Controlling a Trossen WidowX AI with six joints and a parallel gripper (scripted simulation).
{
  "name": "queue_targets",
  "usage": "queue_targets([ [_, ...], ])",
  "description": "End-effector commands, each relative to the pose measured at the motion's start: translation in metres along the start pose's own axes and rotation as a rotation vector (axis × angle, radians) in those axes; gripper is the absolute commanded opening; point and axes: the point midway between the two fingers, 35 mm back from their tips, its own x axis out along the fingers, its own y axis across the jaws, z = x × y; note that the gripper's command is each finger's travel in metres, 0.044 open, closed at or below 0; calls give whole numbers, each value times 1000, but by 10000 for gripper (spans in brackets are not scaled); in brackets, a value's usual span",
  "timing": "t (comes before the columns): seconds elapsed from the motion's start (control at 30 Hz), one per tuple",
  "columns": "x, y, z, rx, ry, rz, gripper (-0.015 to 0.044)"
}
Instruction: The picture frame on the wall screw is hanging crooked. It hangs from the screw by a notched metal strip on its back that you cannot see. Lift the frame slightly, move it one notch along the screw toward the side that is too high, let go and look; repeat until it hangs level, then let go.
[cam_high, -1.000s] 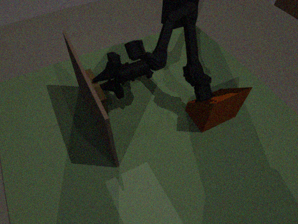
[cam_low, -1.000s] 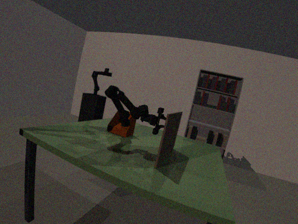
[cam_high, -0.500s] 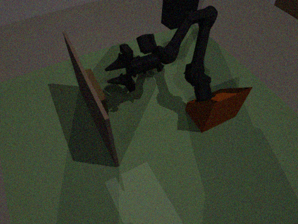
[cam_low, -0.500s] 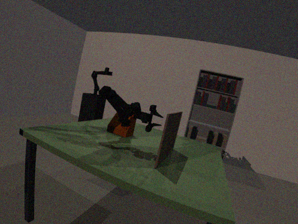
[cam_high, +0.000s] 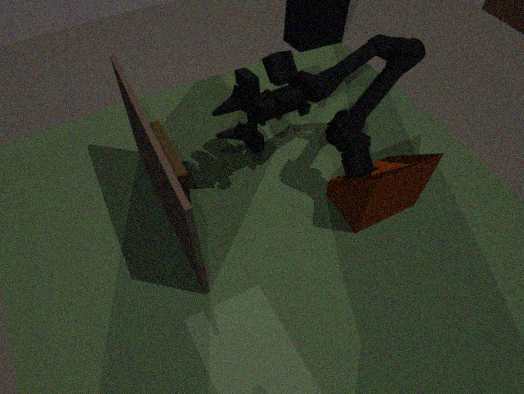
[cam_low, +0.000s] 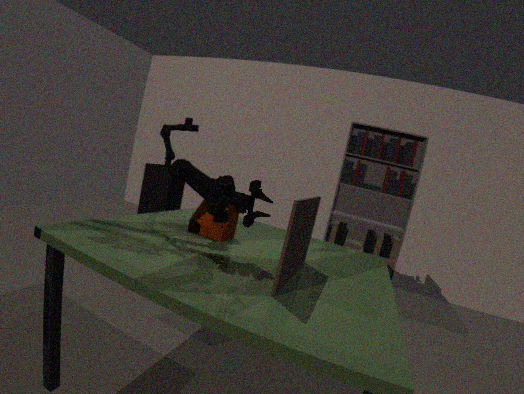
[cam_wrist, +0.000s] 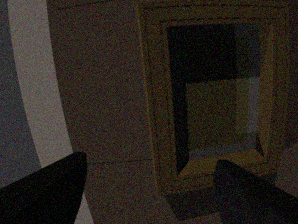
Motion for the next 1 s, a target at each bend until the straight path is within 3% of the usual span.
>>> queue_targets([
  [0.0,-24,17,6,35,7,4,260],
  [0.27,-85,28,-3,105,39,-25,260],
  [0.97,-87,28,-4,87,43,-22,260],
])
